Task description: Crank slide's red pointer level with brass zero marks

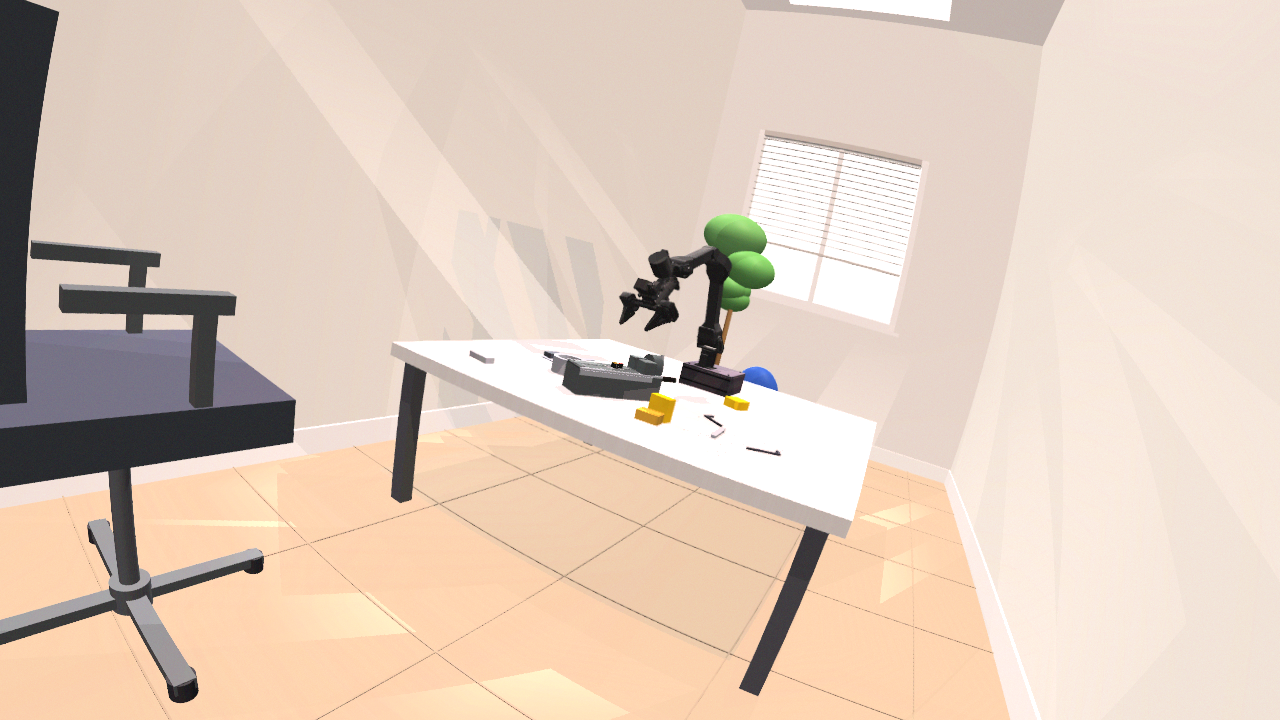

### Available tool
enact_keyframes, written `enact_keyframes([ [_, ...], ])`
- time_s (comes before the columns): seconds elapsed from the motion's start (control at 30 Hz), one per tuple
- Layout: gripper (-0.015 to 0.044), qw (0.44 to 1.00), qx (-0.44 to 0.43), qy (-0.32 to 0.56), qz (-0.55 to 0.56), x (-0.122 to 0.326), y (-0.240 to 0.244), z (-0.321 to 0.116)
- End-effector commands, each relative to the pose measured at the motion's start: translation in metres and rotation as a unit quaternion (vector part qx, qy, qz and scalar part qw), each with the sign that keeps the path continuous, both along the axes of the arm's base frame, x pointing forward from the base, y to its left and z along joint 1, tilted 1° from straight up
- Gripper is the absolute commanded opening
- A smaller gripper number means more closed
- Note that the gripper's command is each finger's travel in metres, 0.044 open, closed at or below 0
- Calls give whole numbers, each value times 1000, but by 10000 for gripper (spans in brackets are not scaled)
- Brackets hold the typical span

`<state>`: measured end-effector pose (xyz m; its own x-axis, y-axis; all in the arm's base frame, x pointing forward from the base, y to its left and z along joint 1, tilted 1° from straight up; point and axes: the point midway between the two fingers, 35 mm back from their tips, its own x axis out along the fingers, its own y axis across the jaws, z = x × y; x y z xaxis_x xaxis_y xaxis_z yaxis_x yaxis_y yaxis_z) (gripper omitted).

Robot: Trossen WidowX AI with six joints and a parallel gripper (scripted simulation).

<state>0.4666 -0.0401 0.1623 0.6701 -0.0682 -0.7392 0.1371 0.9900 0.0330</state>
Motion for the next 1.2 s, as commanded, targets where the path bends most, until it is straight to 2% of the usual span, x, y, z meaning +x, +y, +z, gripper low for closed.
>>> enact_keyframes([
  [0.0, 440, 1000, 2, 5, 9, 1, 2, -24],
  [0.13, 440, 1000, 2, 5, 9, 1, 2, -40],
  [0.7, 440, 1000, 2, 5, 9, 1, 2, -40],
  [1.0, 440, 1000, 1, 6, 7, -2, 2, 7],
  [1.17, 440, 1000, 0, 11, -17, -11, 17, 5],
])
